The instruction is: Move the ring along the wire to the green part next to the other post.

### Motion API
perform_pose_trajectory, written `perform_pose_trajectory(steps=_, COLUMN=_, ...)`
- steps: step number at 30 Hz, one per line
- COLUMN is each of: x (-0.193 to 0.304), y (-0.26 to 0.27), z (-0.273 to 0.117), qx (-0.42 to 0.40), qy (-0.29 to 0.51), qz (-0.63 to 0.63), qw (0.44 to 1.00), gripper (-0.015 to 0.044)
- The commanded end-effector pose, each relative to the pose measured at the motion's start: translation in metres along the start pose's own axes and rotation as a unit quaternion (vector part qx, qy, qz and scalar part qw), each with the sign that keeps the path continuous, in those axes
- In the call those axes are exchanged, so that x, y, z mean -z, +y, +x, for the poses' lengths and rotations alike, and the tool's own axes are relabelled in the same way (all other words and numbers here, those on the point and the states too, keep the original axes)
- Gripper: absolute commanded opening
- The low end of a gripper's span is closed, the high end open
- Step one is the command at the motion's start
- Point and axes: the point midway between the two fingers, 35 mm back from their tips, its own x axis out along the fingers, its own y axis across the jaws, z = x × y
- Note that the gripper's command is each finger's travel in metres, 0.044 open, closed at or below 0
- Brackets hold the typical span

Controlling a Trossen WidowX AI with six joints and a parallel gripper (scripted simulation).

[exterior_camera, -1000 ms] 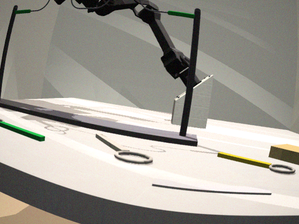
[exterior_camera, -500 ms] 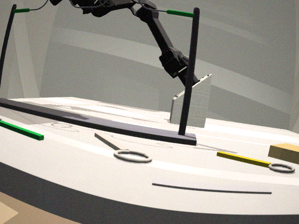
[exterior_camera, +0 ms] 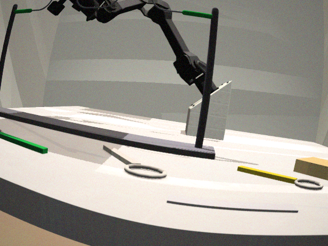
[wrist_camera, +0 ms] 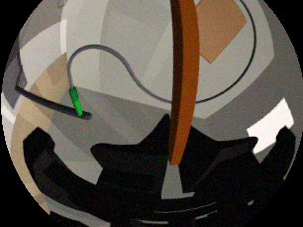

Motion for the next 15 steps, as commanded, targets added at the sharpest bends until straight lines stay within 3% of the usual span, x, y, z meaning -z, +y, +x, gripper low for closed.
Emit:
perform_pose_trajectory(steps=1, x=-0.001, y=0.013, z=-0.001, qx=-0.019, qy=0.005, qz=0.031, qw=0.999, gripper=-0.0150)
perform_pose_trajectory(steps=15, x=-0.012, y=0.062, z=-0.014, qx=-0.101, qy=0.024, qz=0.172, qw=0.980, gripper=-0.0150)
